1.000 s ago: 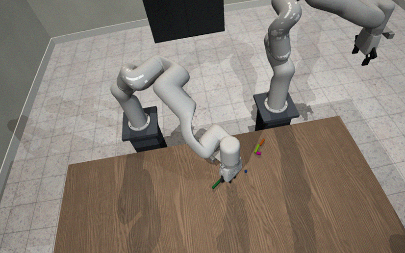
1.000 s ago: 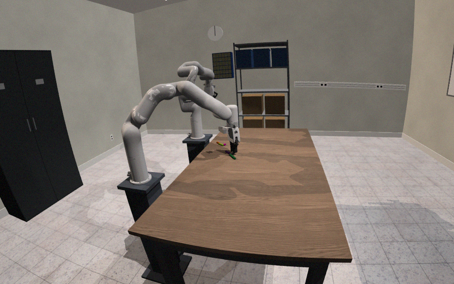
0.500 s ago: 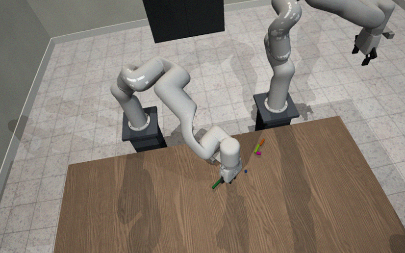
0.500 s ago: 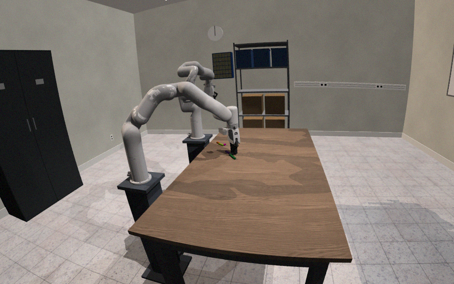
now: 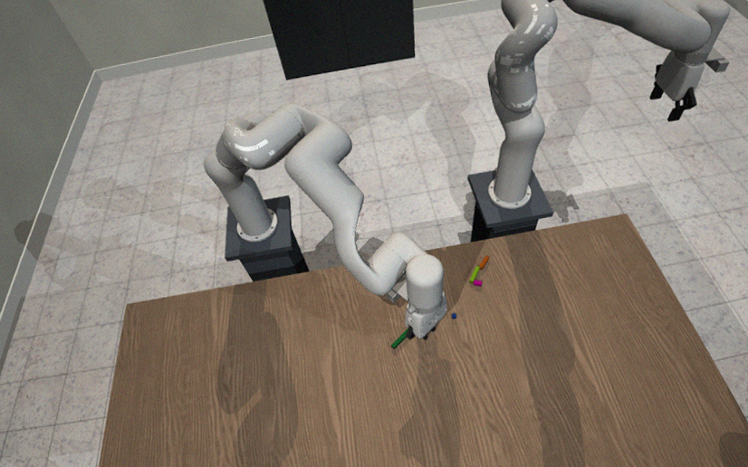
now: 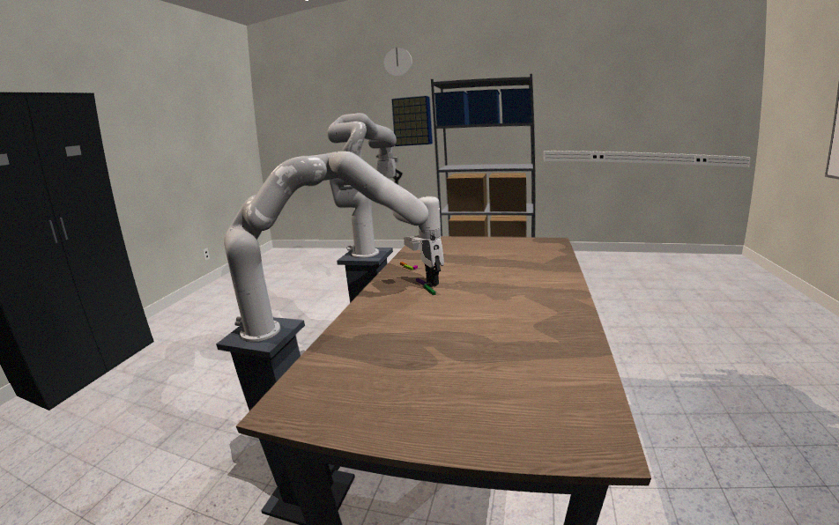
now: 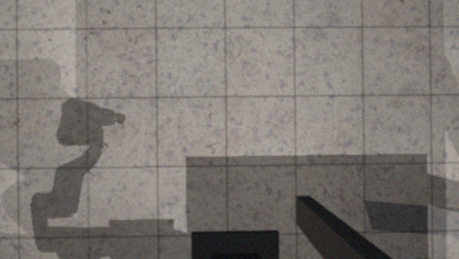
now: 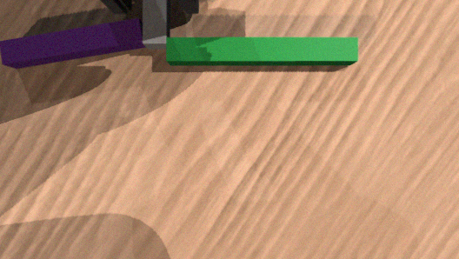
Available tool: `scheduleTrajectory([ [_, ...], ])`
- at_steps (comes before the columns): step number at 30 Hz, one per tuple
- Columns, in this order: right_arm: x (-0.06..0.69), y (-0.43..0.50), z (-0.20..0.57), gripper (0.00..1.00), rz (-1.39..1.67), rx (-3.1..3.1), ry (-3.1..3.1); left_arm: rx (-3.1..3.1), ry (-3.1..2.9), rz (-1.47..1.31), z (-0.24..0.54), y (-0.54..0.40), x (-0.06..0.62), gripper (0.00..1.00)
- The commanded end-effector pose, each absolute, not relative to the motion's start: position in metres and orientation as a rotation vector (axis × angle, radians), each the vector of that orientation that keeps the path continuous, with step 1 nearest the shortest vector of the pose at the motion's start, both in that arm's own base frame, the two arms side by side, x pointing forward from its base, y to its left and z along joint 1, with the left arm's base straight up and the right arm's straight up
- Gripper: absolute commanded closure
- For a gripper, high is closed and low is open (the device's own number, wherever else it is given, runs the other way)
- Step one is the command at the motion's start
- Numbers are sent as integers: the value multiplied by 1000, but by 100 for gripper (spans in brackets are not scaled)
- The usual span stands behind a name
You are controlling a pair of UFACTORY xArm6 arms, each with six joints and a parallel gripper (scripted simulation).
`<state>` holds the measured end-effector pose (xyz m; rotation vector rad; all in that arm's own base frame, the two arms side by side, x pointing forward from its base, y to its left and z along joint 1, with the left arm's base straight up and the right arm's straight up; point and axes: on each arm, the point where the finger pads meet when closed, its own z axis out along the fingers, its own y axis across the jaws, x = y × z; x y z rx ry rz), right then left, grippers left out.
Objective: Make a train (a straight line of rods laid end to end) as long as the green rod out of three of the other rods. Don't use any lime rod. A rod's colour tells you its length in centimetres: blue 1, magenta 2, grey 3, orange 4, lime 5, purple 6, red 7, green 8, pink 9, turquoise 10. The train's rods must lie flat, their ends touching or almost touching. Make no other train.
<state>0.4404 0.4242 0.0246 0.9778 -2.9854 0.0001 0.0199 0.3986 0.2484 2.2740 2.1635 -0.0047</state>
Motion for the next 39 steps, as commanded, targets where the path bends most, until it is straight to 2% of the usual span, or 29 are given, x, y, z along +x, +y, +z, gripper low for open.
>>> scheduleTrajectory([
  [1,442,425,27,74,-4,979,-2990,2276,2165,0,250,400,20,0],
  [28,442,425,27,74,-4,979,-2990,2276,2165,0,250,400,20,0],
  [29,442,425,27,94,-4,979,-2990,2276,2165,0,250,400,20,0],
  [39,442,425,27,94,-4,979,-2990,2276,2165,0,250,400,20,0],
])
